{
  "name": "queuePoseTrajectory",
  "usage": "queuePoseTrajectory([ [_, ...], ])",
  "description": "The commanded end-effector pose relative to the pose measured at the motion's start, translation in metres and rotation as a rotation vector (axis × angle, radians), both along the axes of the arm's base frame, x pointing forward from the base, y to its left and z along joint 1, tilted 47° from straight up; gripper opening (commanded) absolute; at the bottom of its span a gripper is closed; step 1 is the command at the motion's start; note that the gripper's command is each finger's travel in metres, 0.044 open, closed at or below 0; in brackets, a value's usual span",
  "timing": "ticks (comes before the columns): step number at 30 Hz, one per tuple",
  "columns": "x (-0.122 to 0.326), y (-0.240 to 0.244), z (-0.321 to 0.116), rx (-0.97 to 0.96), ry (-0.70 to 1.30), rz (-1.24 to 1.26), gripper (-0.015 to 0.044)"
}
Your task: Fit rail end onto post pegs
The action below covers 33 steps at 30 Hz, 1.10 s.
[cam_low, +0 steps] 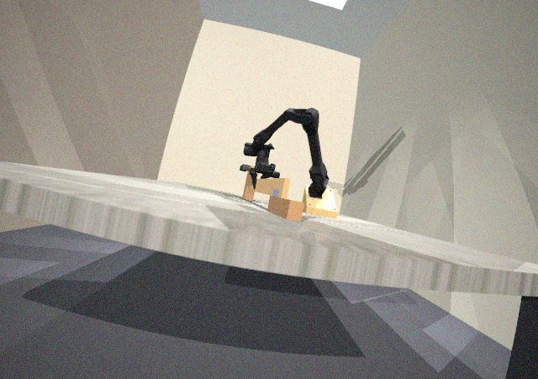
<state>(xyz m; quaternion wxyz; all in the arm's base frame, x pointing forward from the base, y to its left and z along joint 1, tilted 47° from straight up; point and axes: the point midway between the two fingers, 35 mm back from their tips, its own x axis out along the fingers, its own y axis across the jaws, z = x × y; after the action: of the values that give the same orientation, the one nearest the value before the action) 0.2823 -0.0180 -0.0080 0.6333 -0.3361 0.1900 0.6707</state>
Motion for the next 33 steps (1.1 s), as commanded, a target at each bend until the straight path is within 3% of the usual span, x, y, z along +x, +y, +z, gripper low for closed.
queuePoseTrajectory([
  [1, 0.0017, -0.0031, 0.0005, -0.001, -0.006, -0.004, 0.0000],
  [33, 0.0044, -0.0091, -0.0058, -0.001, -0.006, -0.004, 0.0000],
])
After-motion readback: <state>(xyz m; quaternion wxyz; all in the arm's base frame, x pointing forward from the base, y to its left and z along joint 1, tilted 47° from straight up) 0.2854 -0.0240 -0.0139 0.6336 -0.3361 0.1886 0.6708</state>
